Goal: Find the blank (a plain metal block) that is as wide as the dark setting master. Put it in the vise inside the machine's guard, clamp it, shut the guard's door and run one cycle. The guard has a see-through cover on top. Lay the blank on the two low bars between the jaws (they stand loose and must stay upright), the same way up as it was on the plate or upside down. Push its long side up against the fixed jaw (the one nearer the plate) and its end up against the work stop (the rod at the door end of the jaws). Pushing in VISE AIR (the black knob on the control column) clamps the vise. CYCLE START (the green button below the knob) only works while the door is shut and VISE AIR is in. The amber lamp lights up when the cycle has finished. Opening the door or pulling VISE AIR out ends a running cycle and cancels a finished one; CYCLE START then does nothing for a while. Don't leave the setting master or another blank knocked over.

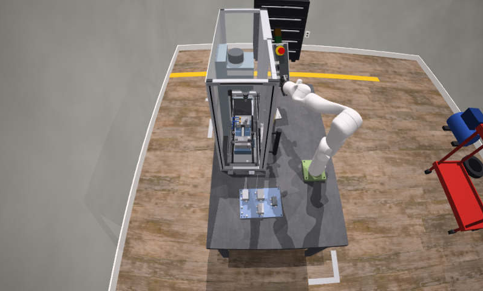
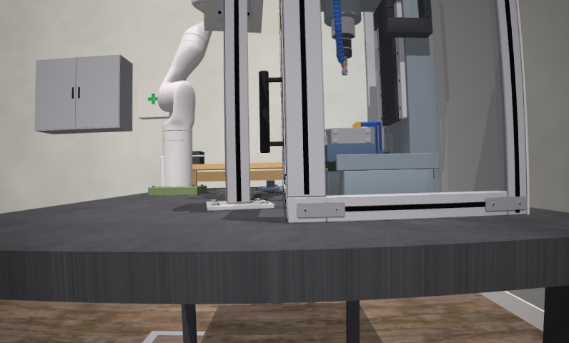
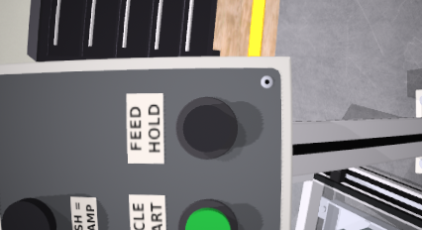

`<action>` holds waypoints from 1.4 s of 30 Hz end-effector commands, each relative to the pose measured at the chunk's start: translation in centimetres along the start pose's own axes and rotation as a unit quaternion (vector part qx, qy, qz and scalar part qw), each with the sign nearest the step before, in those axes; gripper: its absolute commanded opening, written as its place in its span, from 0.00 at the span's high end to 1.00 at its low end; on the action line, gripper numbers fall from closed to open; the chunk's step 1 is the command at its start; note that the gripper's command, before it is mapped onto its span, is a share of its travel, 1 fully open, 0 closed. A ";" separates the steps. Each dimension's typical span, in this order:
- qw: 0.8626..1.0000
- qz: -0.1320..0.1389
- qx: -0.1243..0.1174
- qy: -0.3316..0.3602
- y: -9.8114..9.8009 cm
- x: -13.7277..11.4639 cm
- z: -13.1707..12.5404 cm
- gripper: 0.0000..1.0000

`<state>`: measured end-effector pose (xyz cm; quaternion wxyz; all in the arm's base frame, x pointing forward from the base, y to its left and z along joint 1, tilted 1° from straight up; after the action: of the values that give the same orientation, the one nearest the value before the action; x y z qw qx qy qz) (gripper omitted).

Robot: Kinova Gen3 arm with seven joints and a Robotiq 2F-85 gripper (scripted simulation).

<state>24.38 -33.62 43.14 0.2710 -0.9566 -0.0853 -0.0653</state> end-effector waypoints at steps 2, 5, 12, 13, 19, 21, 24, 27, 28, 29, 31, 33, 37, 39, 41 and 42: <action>1.000 0.000 0.000 0.000 0.0 0.0 0.0 0.90; 1.000 0.000 0.000 0.000 0.0 0.0 0.0 0.90; 1.000 0.000 0.000 0.000 0.4 0.0 0.0 0.90; 1.000 0.000 0.000 0.000 0.4 0.0 0.0 0.90; 1.000 0.000 0.000 0.000 0.4 0.0 0.0 0.90; 1.000 0.000 0.000 0.000 0.4 0.0 0.0 0.90; 1.000 0.000 0.000 0.000 0.6 0.0 0.0 0.90; 1.000 0.000 0.000 0.000 0.8 0.0 0.0 0.90; 1.000 0.000 0.000 0.000 0.8 0.0 0.0 0.90; 1.000 0.000 0.000 0.000 0.8 0.0 0.0 0.90; 1.000 0.000 0.000 0.000 0.8 0.0 0.0 0.90; 1.000 0.000 0.000 0.000 0.8 0.0 0.0 0.90; 1.000 0.000 0.000 0.000 0.8 0.0 0.0 0.90; 1.000 0.000 0.000 0.000 0.8 0.0 0.0 0.90; 1.000 0.000 0.000 0.000 1.0 0.0 0.0 0.90; 1.000 0.000 0.000 0.000 1.0 0.0 0.0 0.90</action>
<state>24.56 -34.36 42.69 0.2710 -0.9566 -0.0853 -0.0652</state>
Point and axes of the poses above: the point where the finger pads meet when closed, its own y axis out along the fingers, its own z axis across the jaws, x = y × z, the point moved 5 cm from there along -y, back along the fingers, and after that the axes turned 11 degrees about y, right-handed, at the moved point
